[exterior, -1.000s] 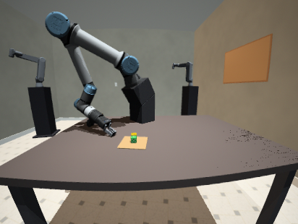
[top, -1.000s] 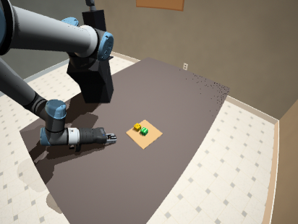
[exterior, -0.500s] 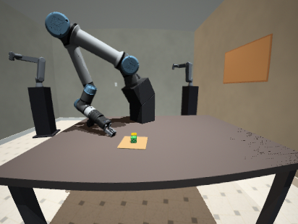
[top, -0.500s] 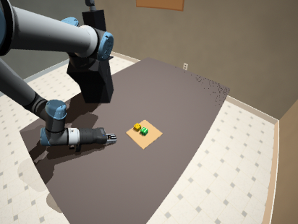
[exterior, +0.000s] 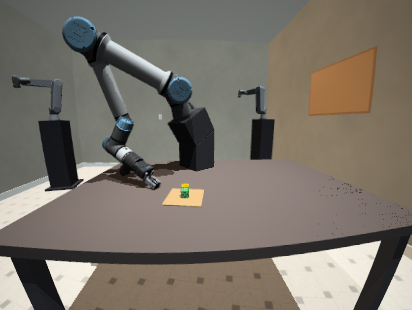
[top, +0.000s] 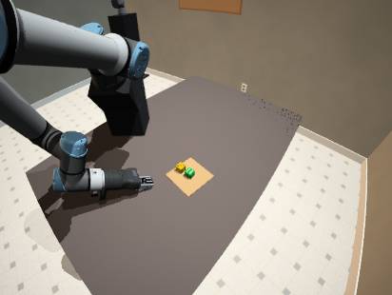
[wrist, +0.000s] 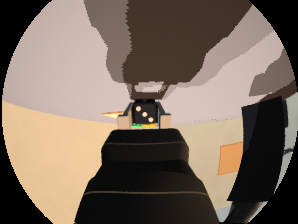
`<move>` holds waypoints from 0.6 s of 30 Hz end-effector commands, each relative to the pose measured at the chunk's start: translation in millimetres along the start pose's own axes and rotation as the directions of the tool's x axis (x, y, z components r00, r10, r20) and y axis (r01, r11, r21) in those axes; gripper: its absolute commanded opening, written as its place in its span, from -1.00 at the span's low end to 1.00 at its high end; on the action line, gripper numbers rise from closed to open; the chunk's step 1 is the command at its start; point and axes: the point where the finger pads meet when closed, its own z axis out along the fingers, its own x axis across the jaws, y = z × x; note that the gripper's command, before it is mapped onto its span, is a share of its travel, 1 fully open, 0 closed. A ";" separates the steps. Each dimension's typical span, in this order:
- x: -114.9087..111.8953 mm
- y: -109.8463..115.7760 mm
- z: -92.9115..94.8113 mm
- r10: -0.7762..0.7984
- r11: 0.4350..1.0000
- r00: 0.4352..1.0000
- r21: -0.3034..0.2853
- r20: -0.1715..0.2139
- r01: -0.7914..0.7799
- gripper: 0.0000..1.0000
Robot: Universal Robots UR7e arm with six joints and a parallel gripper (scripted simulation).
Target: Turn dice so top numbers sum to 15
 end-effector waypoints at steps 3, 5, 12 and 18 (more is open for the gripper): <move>-0.2 0.1 -0.2 0.000 1.000 1.000 0.000 0.000 0.000 0.14; -0.2 0.1 -0.2 0.000 1.000 1.000 0.000 0.000 0.000 0.14; -0.2 0.1 -0.2 0.000 1.000 1.000 0.000 0.000 0.000 0.38; -0.2 0.1 -0.2 0.000 1.000 1.000 0.000 0.000 0.000 0.62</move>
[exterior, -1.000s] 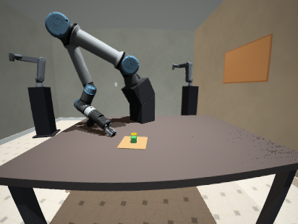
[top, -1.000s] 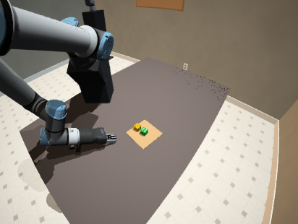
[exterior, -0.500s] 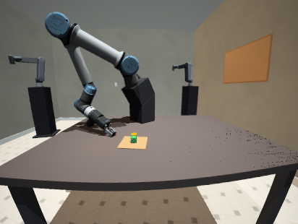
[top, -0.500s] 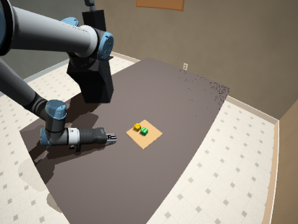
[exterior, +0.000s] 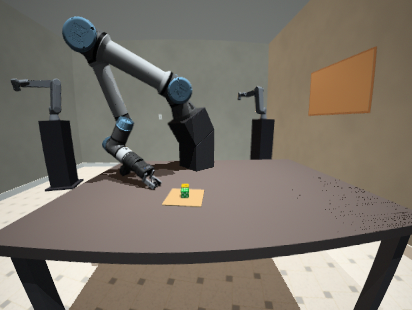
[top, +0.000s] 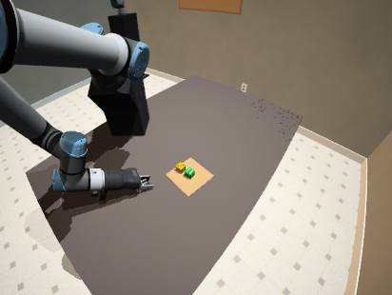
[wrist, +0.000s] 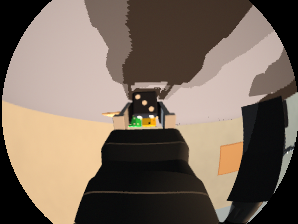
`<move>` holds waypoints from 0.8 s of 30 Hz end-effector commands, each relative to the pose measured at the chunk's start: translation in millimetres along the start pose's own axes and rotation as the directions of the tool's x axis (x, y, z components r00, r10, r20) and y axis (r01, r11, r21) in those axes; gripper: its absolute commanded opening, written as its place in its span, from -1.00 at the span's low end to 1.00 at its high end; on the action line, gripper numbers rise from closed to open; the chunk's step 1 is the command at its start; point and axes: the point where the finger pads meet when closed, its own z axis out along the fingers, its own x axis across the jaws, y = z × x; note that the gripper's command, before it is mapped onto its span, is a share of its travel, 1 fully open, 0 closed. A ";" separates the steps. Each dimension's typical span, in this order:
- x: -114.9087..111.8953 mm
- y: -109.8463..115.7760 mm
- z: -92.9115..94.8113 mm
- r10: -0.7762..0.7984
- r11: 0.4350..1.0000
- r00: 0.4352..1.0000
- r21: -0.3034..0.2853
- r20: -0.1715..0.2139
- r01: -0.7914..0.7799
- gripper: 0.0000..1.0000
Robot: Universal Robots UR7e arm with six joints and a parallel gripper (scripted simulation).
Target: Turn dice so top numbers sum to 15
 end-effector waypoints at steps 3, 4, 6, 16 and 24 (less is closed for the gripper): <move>-0.2 0.1 -0.2 0.000 1.000 1.000 0.000 0.000 0.000 0.74; -0.2 0.1 -0.2 0.000 1.000 1.000 0.000 0.000 0.000 0.74; -0.2 0.1 -0.2 0.000 1.000 1.000 0.000 0.000 0.000 0.74; -0.2 0.1 -0.2 0.000 1.000 1.000 0.000 0.000 0.000 0.74; -0.2 0.1 -0.2 0.000 1.000 1.000 0.000 0.000 0.000 0.74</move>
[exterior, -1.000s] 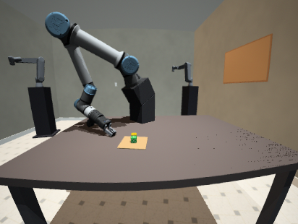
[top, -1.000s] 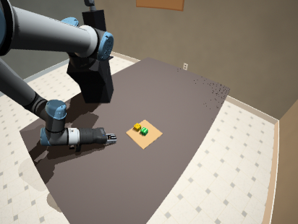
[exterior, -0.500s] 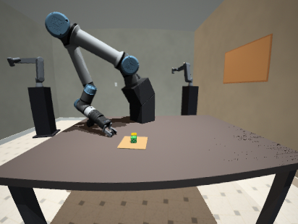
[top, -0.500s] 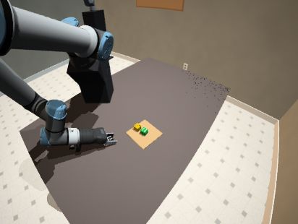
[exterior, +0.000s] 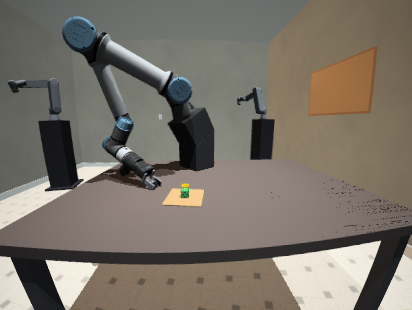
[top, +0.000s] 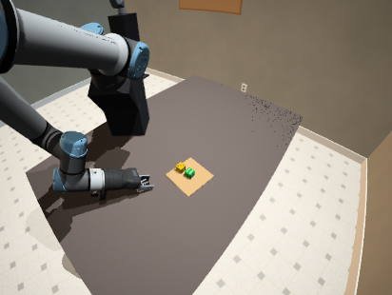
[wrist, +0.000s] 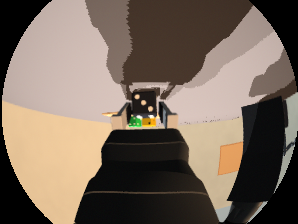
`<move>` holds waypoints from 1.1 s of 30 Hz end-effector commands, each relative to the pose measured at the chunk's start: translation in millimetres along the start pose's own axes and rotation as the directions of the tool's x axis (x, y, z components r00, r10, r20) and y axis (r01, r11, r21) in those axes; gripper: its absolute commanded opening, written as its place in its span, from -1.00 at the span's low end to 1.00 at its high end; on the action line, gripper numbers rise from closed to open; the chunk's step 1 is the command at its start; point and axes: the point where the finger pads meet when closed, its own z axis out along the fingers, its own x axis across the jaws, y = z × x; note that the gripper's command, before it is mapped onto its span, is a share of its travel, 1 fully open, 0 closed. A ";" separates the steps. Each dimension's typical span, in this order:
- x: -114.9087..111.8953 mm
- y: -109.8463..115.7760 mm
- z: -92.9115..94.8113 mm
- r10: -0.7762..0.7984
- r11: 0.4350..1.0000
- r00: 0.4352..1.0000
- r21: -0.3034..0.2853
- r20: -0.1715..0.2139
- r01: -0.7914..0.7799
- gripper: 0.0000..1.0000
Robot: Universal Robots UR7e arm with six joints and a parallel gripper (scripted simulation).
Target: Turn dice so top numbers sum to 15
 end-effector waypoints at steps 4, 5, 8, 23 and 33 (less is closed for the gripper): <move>-0.2 0.1 -0.2 0.000 1.000 1.000 0.000 0.000 0.000 0.74; -0.2 0.1 -0.2 0.000 1.000 1.000 0.000 0.000 0.000 0.74; -0.2 0.1 -0.2 0.000 1.000 1.000 0.000 0.000 0.000 0.74; -0.2 0.1 -0.2 0.000 1.000 1.000 0.000 0.000 0.000 0.74; -0.2 0.1 -10.4 0.000 1.000 1.000 0.000 0.000 0.000 0.74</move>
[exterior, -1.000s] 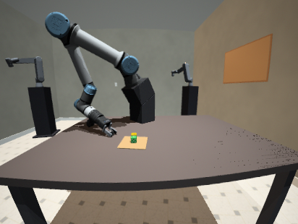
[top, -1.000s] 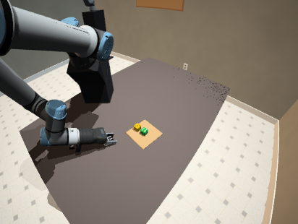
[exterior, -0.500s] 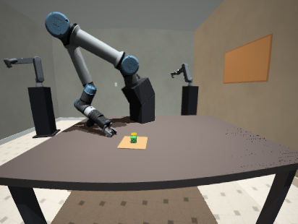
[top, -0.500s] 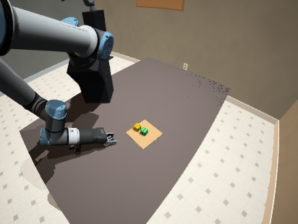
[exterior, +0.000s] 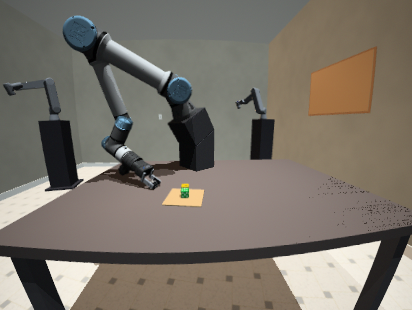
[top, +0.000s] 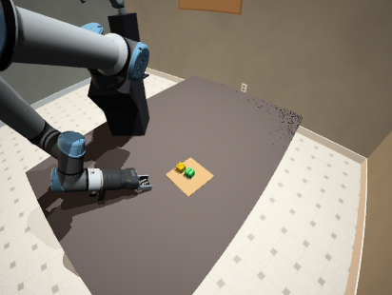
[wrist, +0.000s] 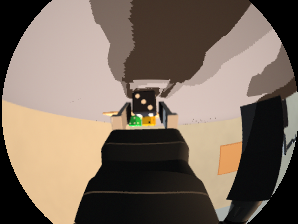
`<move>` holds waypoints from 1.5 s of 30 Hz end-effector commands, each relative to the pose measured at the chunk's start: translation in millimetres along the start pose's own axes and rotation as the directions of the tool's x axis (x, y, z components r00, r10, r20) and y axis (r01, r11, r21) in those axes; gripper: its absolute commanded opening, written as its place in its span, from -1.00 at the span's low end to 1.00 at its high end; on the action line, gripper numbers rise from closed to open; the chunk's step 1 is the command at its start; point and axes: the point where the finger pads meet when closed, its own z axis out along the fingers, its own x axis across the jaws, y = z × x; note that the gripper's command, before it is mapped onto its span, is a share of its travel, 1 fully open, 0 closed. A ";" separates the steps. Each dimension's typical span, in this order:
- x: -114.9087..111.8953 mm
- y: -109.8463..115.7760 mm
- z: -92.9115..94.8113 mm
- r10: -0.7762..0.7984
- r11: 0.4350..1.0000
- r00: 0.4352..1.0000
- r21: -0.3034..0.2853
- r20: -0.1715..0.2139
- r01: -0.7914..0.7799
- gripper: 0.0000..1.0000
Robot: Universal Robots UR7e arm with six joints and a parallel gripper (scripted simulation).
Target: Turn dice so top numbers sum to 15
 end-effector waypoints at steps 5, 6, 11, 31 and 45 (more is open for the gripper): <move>-0.3 0.0 -23.0 -0.001 1.000 1.000 0.000 0.000 0.001 0.74; -0.3 0.0 -26.8 -0.001 1.000 1.000 0.000 0.000 0.001 0.74; -0.3 0.1 -41.2 -0.001 1.000 1.000 0.000 0.000 0.001 0.74; -0.3 29.1 -59.9 -0.001 1.000 1.000 0.000 0.000 0.001 0.74; -0.3 53.1 -72.6 -0.001 1.000 1.000 0.000 0.000 0.001 0.74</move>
